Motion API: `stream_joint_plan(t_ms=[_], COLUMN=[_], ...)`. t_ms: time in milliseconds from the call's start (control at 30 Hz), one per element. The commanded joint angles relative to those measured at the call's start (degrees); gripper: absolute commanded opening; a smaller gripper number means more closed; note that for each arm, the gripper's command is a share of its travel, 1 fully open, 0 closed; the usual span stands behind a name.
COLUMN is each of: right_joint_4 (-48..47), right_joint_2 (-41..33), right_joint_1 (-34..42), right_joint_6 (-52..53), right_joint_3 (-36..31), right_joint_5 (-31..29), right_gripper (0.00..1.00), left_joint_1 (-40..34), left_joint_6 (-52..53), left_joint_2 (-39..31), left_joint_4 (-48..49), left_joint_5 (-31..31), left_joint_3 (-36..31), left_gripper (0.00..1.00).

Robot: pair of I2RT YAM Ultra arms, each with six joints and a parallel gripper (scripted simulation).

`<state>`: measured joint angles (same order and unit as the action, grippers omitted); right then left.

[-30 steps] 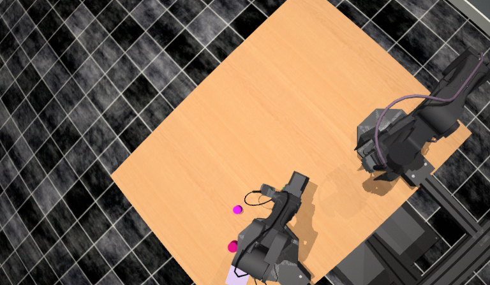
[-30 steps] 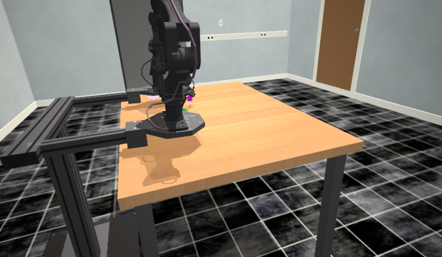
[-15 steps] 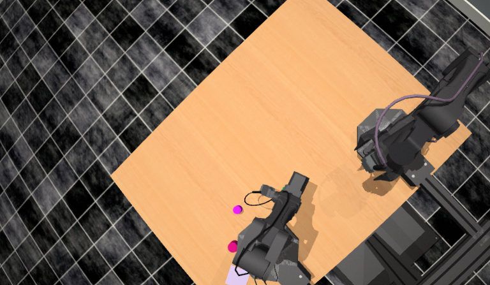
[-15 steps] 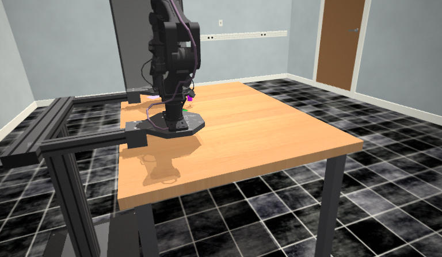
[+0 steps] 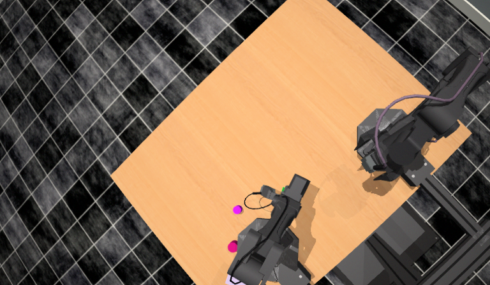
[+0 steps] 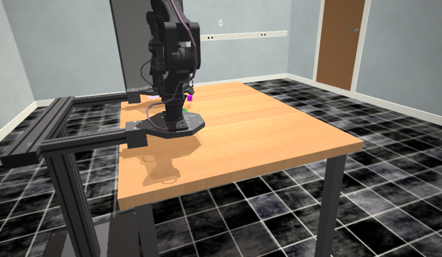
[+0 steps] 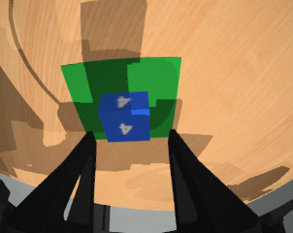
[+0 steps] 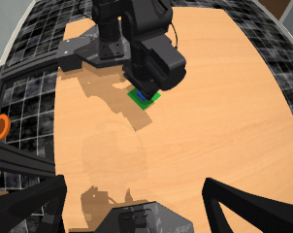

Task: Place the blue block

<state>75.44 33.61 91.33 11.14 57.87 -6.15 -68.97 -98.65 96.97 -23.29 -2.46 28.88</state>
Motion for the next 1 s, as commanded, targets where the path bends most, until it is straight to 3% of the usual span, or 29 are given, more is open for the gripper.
stream_joint_plan(t_ms=[0, 133, 300, 633, 733, 867, 967], right_joint_4=[-0.2, -0.2, -0.2, -0.2, -0.2, -0.2, -0.2], right_joint_2=[-0.2, -0.2, -0.2, -0.2, -0.2, -0.2, -0.2], right_joint_1=[0.0, 0.0, 0.0, 0.0, 0.0, 0.0, 0.0], right_joint_6=[0.1, 0.1, 0.1, 0.1, 0.1, 0.1, 0.1], right_joint_3=[0.1, 0.1, 0.1, 0.1, 0.1, 0.1, 0.1], right_joint_5=[-0.1, -0.1, -0.1, -0.1, -0.1, -0.1, -0.1], right_gripper=[1.0, 1.0, 1.0, 1.0, 1.0, 1.0, 1.0], left_joint_1=[-0.6, -0.8, -1.1, 0.5, -0.7, -5.8, -8.0], left_joint_6=[-0.7, -0.9, -1.2, 0.4, 2.4, 5.6, 5.4], left_joint_2=[-2.5, -5.2, -10.1, -6.5, -7.6, -10.5, -11.5], left_joint_4=[-4.0, -8.1, -16.1, -17.3, -17.2, -18.7, -18.9], left_joint_5=[-0.1, 0.0, -0.3, -1.0, -5.2, -15.1, -16.7], left_joint_3=[1.6, 3.0, 6.3, 8.3, 7.7, 7.1, 6.7], left_gripper=[0.56, 1.0, 1.0, 1.0, 1.0, 1.0, 1.0])
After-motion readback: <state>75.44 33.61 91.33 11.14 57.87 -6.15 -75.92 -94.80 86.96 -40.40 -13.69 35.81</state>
